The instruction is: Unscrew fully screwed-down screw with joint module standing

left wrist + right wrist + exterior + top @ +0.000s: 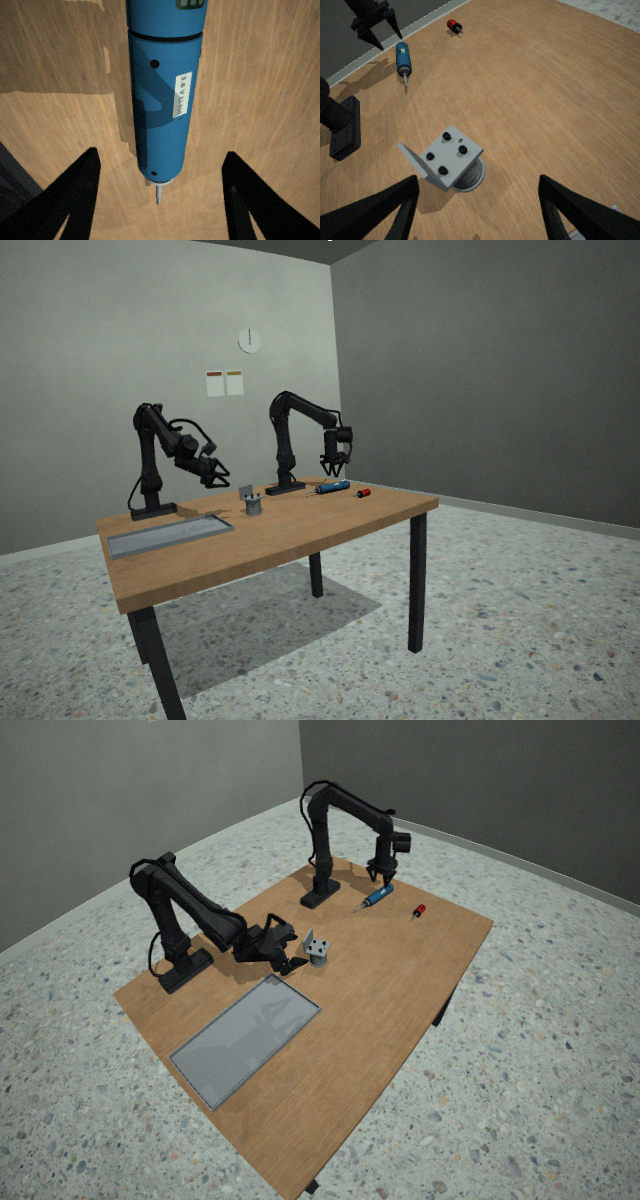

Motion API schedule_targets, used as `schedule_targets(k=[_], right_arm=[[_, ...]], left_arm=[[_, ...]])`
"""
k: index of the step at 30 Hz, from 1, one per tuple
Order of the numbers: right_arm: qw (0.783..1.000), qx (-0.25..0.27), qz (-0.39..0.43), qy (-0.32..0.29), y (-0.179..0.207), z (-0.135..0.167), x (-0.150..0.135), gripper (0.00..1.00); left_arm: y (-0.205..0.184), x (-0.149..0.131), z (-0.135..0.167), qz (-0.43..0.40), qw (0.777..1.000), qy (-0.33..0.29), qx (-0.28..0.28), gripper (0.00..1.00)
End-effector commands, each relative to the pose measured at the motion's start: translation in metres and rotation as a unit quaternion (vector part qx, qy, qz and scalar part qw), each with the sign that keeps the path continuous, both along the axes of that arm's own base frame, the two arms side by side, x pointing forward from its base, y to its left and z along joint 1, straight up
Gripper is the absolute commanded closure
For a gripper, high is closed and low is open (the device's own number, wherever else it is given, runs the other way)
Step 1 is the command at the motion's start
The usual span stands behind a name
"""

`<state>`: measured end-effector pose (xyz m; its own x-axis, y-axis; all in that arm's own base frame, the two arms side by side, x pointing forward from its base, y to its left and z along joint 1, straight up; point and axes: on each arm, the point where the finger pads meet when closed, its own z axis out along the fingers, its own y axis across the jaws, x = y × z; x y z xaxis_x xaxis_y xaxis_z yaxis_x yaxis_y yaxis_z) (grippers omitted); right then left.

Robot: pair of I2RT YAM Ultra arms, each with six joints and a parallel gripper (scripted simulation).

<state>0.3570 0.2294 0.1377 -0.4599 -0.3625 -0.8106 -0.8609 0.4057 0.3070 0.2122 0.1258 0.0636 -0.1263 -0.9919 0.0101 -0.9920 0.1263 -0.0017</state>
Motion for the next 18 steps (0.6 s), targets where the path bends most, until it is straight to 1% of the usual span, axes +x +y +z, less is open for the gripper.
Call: schedule_targets(k=[1, 3, 4, 5, 8, 9, 10, 13, 17, 18], right_arm=[[0.997, 0.031, 0.046, -0.058, 0.01, 0.018, 0.006, 0.14], [0.997, 0.031, 0.046, -0.058, 0.01, 0.018, 0.006, 0.14], [0.994, 0.04, 0.065, -0.08, 0.017, 0.028, -0.001, 0.14], [0.993, 0.044, 0.078, -0.076, 0.019, 0.02, -0.012, 0.14], [0.986, 0.063, 0.117, -0.1, 0.029, 0.018, -0.021, 0.14], [0.983, 0.069, 0.129, -0.11, 0.033, 0.019, -0.023, 0.14], [0.98, 0.074, 0.136, -0.127, 0.038, 0.029, -0.02, 0.14], [0.97, 0.089, 0.164, -0.157, 0.049, 0.039, -0.025, 0.14], [0.952, 0.112, 0.205, -0.195, 0.056, 0.045, -0.032, 0.14], [0.953, 0.112, 0.203, -0.197, 0.054, 0.046, -0.031, 0.14]], left_arm=[[0.003, 0.002, 0.004, 0.003, 1.0, -0.005, 0.008, 0.35], [0.003, 0.002, 0.004, 0.003, 1.0, -0.005, 0.008, 0.35], [0.003, 0.002, 0.004, 0.003, 1.0, -0.005, 0.008, 0.35], [0.003, 0.002, 0.004, 0.003, 1.0, -0.005, 0.008, 0.35], [0.003, 0.002, 0.004, 0.003, 1.0, -0.005, 0.008, 0.35], [0.003, 0.002, 0.004, 0.003, 1.0, -0.005, 0.008, 0.35], [0.003, 0.002, 0.004, 0.003, 1.0, -0.005, 0.008, 0.35], [0.003, 0.002, 0.004, 0.003, 1.0, -0.005, 0.008, 0.35], [0.003, 0.002, 0.004, 0.003, 1.0, -0.005, 0.008, 0.35], [0.003, 0.002, 0.004, 0.003, 1.0, -0.005, 0.008, 0.35]])
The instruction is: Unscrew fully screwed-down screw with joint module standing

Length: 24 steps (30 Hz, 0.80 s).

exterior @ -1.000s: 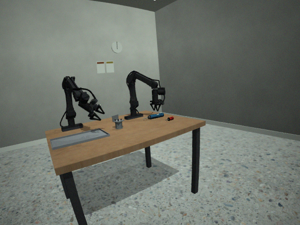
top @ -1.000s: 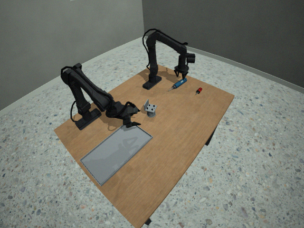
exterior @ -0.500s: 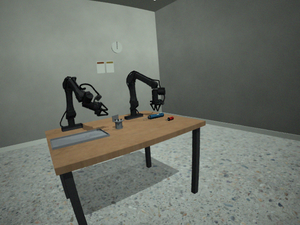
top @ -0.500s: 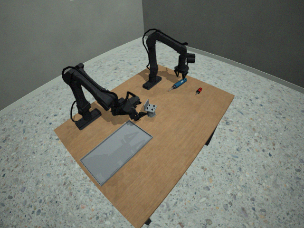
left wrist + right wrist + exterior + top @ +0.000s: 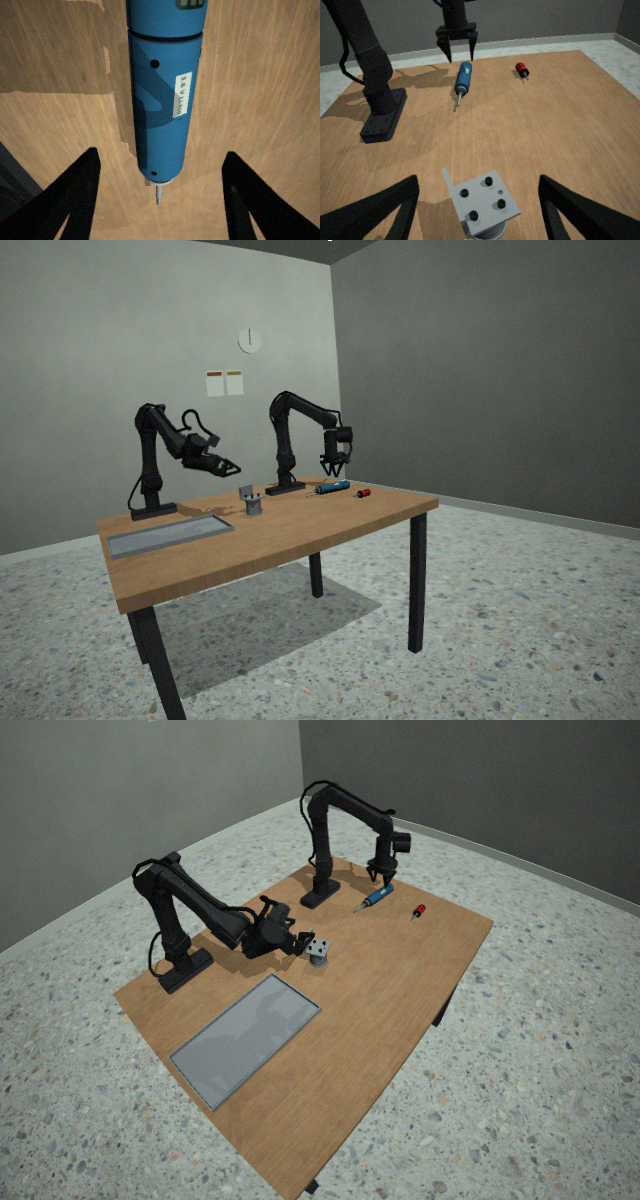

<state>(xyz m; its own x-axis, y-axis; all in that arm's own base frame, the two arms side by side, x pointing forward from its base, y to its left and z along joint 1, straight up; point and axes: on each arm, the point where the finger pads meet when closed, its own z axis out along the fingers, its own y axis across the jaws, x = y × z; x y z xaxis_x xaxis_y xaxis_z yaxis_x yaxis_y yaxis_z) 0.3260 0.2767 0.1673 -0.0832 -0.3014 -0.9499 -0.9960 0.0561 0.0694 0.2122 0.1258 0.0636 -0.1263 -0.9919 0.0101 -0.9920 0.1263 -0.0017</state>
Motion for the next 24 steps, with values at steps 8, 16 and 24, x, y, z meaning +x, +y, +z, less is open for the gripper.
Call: schedule_targets(k=[8, 16, 24], right_arm=[[0.997, 0.033, 0.038, -0.052, 0.001, 0.021, 0.001, 0.14], [0.996, 0.038, 0.044, -0.061, 0.001, 0.025, 0.0, 0.14], [0.998, 0.033, 0.043, -0.043, -0.001, -0.005, -0.005, 0.14]], left_arm=[[0.003, 0.002, 0.004, 0.003, 1.0, -0.005, 0.008, 0.35], [0.003, 0.002, 0.004, 0.003, 1.0, -0.005, 0.008, 0.35], [0.003, 0.002, 0.004, 0.003, 1.0, -0.005, 0.008, 0.35]])
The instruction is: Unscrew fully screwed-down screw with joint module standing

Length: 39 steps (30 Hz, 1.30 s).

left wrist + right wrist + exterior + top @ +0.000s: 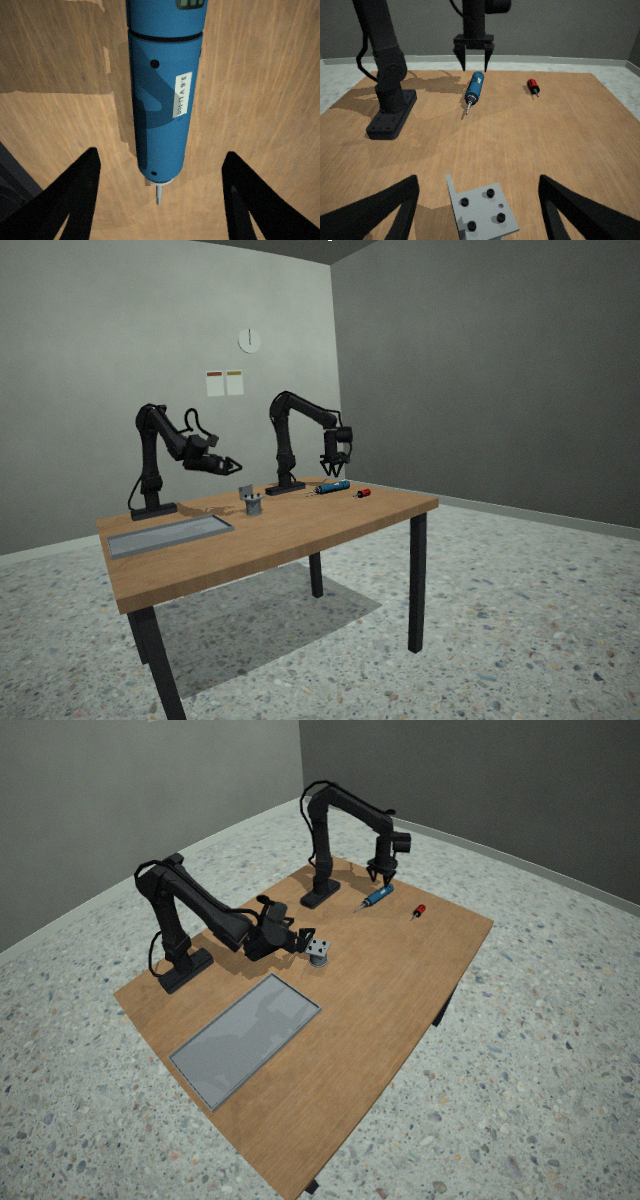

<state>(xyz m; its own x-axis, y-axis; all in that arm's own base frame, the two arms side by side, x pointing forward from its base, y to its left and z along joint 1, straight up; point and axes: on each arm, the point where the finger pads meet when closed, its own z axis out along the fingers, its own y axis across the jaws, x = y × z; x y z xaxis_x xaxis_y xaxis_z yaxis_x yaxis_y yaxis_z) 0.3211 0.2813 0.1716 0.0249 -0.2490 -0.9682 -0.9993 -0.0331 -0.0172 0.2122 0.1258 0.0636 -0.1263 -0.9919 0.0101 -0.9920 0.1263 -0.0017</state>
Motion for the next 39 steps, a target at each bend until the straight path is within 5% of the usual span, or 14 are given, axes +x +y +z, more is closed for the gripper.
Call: schedule_targets(k=[1, 7, 12, 14, 24, 29, 31, 39], right_arm=[[1.0, 0.004, 0.0, 0.0, -0.006, -0.012, 0.0, 0.14], [1.0, 0.004, -0.001, 0.003, -0.006, -0.027, 0.0, 0.14], [0.999, 0.016, -0.001, -0.034, -0.003, 0.0, 0.007, 0.14], [1.0, 0.004, -0.001, 0.004, -0.006, -0.032, 0.0, 0.14], [1.0, 0.004, -0.001, 0.004, -0.006, -0.057, -0.001, 0.14], [0.999, 0.015, 0.0, -0.03, -0.003, -0.033, 0.007, 0.14], [1.0, 0.004, -0.001, 0.004, -0.006, -0.062, -0.002, 0.14], [1.0, 0.004, -0.001, 0.004, -0.006, -0.081, -0.002, 0.14]], left_arm=[[0.003, 0.002, 0.004, 0.003, 1.0, -0.005, 0.008, 0.35], [0.003, 0.002, 0.004, 0.003, 1.0, -0.005, 0.008, 0.35], [0.003, 0.002, 0.004, 0.003, 1.0, -0.005, 0.008, 0.35], [0.003, 0.002, 0.004, 0.003, 1.0, -0.005, 0.008, 0.35], [0.003, 0.002, 0.004, 0.003, 1.0, -0.005, 0.008, 0.35], [0.003, 0.002, 0.004, 0.003, 1.0, -0.005, 0.008, 0.35], [0.003, 0.002, 0.004, 0.003, 1.0, -0.005, 0.008, 0.35], [0.003, 0.002, 0.004, 0.003, 1.0, -0.005, 0.008, 0.35]])
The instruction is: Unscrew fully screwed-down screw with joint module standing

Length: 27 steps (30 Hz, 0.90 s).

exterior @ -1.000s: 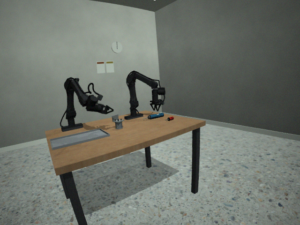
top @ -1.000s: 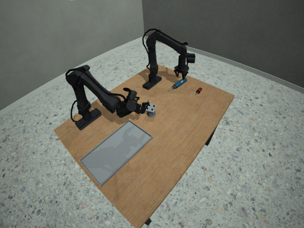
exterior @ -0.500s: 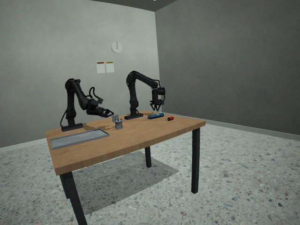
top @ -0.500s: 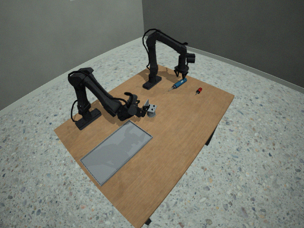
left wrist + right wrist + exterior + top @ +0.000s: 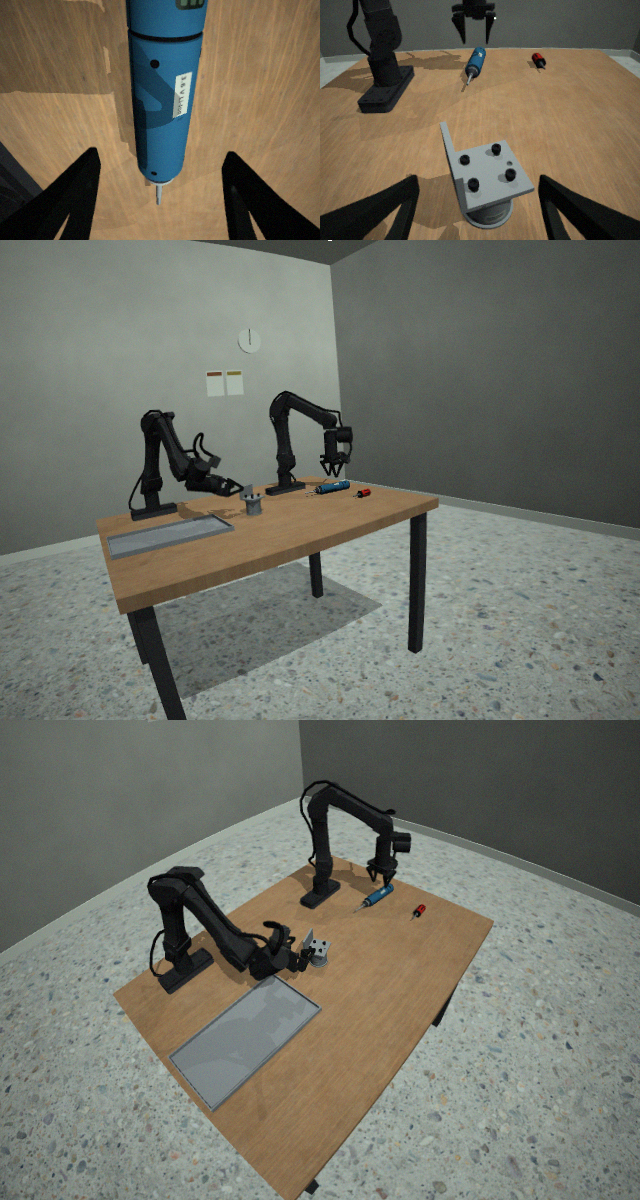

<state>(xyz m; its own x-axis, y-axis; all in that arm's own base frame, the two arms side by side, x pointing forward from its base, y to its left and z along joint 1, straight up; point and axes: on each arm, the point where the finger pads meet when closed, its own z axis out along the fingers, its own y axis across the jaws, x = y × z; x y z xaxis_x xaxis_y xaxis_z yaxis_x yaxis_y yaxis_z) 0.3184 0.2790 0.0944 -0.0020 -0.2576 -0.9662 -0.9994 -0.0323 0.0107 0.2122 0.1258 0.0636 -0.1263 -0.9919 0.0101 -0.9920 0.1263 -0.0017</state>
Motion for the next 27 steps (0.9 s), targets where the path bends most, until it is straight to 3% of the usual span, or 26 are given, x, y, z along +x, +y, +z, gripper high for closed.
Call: schedule_targets(k=[1, 7, 9, 19, 21, 24, 25, 27], right_arm=[[1.0, 0.009, 0.0, -0.009, -0.004, -0.007, 0.0, 0.14], [0.999, 0.017, 0.0, -0.037, -0.001, 0.01, 0.007, 0.14], [1.0, 0.009, 0.0, -0.009, -0.004, -0.014, 0.0, 0.14], [1.0, 0.009, 0.0, -0.009, -0.004, -0.039, 0.0, 0.14], [0.999, 0.016, 0.0, -0.034, -0.002, -0.022, 0.006, 0.14], [0.999, 0.016, 0.0, -0.034, -0.002, -0.022, 0.006, 0.14], [1.0, 0.009, 0.0, -0.011, -0.003, -0.04, 0.001, 0.14], [1.0, 0.009, 0.0, -0.009, -0.004, -0.046, -0.001, 0.14]], left_arm=[[0.003, 0.002, 0.004, 0.003, 1.0, -0.005, 0.008, 0.35], [0.003, 0.002, 0.004, 0.003, 1.0, -0.005, 0.008, 0.35], [0.003, 0.002, 0.004, 0.003, 1.0, -0.005, 0.008, 0.35], [0.003, 0.002, 0.004, 0.003, 1.0, -0.005, 0.008, 0.35], [0.003, 0.002, 0.004, 0.003, 1.0, -0.005, 0.008, 0.35], [0.003, 0.002, 0.004, 0.003, 1.0, -0.005, 0.008, 0.35], [0.003, 0.002, 0.004, 0.003, 1.0, -0.005, 0.008, 0.35], [0.003, 0.002, 0.004, 0.003, 1.0, -0.005, 0.008, 0.35]])
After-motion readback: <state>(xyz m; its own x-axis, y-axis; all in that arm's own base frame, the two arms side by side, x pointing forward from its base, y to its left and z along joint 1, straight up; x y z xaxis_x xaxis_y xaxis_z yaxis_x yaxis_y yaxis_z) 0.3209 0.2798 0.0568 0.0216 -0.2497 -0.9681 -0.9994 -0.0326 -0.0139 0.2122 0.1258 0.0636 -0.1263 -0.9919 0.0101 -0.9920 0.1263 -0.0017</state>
